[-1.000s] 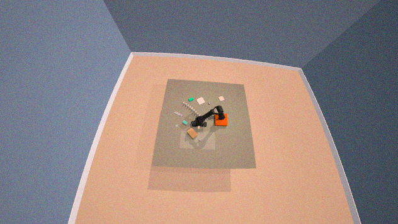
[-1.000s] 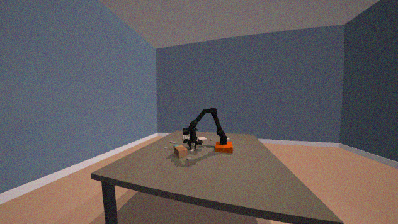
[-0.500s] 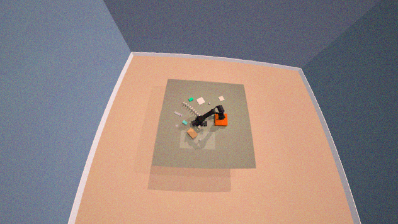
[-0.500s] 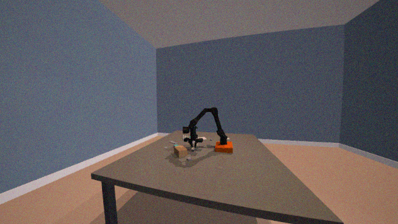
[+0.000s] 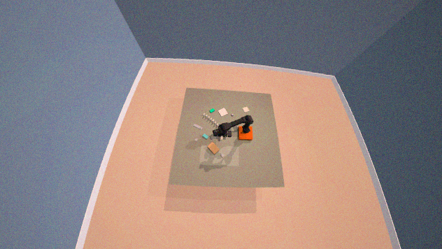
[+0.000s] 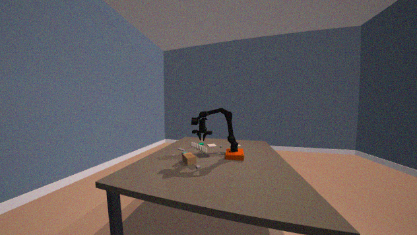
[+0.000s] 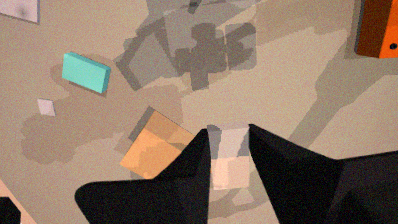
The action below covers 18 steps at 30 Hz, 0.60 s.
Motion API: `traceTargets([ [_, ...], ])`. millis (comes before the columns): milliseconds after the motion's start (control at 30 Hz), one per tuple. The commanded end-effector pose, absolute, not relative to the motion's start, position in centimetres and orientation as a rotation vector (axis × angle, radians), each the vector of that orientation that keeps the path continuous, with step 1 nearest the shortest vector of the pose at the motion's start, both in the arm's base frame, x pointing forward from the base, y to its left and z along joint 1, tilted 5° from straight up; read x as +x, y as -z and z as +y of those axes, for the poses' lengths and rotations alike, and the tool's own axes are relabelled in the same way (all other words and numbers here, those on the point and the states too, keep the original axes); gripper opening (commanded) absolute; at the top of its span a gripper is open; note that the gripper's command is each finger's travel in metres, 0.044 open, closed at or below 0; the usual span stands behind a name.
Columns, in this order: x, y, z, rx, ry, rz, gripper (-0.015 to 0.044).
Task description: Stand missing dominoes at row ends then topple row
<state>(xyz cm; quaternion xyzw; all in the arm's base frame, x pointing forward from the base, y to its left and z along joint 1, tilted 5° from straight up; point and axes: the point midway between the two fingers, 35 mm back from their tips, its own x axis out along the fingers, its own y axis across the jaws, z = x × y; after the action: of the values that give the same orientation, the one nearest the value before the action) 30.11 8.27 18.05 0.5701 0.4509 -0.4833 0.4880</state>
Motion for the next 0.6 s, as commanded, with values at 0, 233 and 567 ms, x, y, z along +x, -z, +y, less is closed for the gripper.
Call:
traceTargets([
  [0,29.8,-18.1,8.4,1.263,1.088,1.162,0.0107],
  [233,29.1,-18.1,9.5,0.677,0.555,1.387,0.0107],
  [567,28.1,-18.0,11.0,-0.177,-0.213,1.446,0.0107],
])
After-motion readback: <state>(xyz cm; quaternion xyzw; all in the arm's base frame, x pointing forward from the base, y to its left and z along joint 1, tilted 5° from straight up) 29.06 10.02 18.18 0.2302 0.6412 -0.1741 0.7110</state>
